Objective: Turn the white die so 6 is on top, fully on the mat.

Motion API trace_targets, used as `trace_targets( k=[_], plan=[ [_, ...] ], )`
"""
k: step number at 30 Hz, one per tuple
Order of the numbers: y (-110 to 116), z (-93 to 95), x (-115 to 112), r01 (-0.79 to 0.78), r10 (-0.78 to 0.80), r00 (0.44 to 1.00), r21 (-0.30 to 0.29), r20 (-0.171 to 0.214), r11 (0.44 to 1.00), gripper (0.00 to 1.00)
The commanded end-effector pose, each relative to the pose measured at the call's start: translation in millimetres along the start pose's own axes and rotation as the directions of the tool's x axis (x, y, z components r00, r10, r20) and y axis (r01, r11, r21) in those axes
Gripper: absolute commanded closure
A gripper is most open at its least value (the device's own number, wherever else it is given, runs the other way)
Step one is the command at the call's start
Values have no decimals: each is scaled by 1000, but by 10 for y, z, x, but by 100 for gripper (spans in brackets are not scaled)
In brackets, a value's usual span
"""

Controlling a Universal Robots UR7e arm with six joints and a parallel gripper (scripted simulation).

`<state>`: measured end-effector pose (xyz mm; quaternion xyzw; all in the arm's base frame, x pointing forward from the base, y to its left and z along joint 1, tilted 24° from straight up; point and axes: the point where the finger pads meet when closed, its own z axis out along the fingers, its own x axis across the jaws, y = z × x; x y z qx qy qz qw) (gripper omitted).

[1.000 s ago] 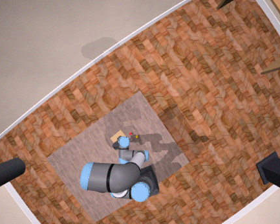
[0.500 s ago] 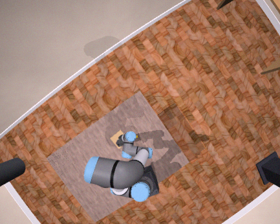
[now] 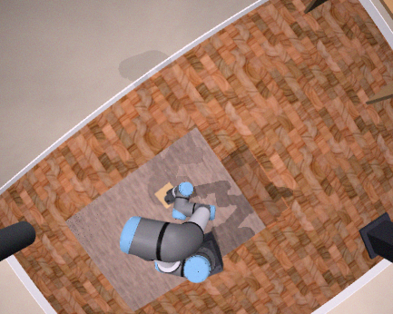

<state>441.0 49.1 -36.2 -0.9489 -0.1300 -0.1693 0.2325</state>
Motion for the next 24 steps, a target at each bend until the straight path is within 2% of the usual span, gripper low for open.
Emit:
trace_targets(
  k=[1,13,16,24],
  plan=[
    [8,6,-2,2,-2,1000,31,4,1000,60],
    [35,0,3,1,-1,1000,199,0,980,60],
    [39,-6,8,1,0,1000,219,-4,976,60],
    [41,-9,10,1,1,1000,227,-5,974,60]
  ],
)
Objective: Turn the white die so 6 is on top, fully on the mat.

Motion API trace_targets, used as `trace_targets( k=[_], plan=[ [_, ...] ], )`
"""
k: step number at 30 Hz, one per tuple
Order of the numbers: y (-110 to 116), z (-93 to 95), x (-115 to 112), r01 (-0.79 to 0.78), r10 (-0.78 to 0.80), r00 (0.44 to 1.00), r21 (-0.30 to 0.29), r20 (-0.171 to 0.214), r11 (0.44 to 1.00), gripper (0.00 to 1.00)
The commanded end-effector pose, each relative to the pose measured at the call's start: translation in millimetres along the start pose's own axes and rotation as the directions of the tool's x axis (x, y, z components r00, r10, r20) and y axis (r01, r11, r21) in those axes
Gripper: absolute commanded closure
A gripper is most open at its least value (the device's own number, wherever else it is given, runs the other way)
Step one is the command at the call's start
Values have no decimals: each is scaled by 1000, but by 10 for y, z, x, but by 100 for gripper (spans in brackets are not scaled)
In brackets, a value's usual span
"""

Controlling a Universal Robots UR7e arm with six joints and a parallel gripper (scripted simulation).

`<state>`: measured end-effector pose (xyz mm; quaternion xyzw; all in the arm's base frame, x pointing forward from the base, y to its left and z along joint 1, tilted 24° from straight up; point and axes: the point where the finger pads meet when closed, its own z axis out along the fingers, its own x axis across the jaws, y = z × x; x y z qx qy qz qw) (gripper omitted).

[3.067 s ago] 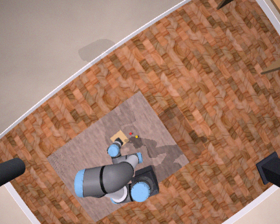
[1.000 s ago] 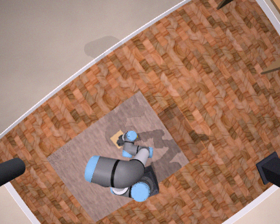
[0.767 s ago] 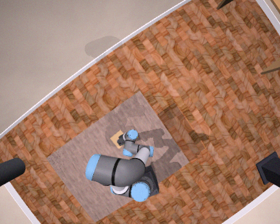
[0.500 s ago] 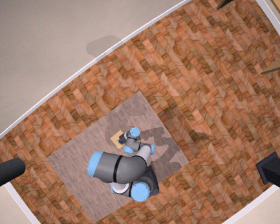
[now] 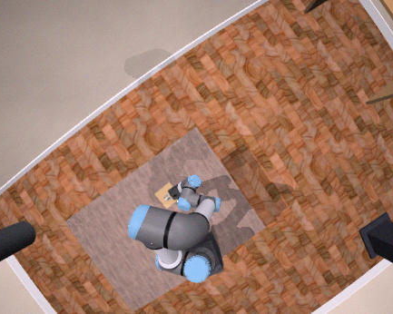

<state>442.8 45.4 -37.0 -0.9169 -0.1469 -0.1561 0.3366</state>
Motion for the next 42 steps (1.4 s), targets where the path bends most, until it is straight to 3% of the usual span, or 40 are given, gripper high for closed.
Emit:
trace_targets(
  k=[1,28,42],
  plan=[
    [-1,-3,3,1,-1,1000,7,0,1000,60],
    [40,39,3,1,-1,1000,7,0,1000,60],
    [181,182,3,1,-1,1000,7,0,1000,60]
  ],
)
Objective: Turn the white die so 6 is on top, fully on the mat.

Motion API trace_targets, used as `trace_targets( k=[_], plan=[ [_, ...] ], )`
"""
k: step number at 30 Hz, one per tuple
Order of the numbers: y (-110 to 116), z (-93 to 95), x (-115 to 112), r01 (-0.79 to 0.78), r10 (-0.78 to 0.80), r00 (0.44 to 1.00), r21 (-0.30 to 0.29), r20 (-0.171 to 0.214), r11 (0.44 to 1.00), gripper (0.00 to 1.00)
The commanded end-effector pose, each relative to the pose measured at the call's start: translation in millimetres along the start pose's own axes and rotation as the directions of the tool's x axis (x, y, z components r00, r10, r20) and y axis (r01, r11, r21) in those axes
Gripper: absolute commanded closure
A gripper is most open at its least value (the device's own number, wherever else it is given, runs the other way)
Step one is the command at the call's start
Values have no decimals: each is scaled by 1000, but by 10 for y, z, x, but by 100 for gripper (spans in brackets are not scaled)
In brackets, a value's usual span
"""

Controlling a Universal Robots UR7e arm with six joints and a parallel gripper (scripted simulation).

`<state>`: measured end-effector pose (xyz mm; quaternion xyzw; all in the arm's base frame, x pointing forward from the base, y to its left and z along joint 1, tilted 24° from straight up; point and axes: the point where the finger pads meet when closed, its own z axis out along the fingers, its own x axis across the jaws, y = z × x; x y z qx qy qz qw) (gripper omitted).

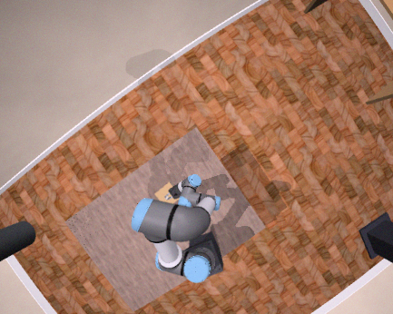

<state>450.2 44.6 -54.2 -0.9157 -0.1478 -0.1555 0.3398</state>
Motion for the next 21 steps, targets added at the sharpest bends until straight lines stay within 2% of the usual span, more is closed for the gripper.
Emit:
trace_targets(
  k=[1,21],
  plan=[
    [63,61,3,0,0,1000,0,-1,1000,60],
    [250,248,4,0,0,1000,0,-1,1000,60]
  ],
)
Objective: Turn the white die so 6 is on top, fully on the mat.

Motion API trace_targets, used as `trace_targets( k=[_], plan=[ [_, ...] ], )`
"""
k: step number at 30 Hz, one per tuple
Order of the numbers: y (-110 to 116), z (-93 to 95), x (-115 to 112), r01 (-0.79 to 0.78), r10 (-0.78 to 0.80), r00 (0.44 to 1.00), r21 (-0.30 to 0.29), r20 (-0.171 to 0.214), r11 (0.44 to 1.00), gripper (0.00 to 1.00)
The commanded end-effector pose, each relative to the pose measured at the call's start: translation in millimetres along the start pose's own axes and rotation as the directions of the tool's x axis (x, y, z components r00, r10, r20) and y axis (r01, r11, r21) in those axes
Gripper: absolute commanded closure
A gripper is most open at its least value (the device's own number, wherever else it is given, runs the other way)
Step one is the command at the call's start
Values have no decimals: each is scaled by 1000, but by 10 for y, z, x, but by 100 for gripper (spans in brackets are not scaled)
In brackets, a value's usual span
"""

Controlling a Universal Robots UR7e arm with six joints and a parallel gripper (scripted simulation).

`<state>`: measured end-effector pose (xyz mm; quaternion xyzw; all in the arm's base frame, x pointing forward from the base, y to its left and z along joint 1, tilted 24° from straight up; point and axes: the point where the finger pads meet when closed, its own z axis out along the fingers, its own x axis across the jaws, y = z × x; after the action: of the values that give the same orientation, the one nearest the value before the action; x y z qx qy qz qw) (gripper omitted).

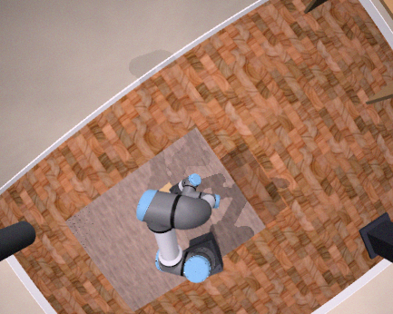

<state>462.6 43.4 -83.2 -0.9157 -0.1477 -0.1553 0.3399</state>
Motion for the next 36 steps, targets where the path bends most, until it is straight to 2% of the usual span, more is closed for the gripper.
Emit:
trace_targets(
  k=[1,36],
  plan=[
    [36,33,5,1,-1,1000,-1,-1,1000,60],
    [97,94,5,1,-1,1000,-1,-1,1000,60]
  ],
)
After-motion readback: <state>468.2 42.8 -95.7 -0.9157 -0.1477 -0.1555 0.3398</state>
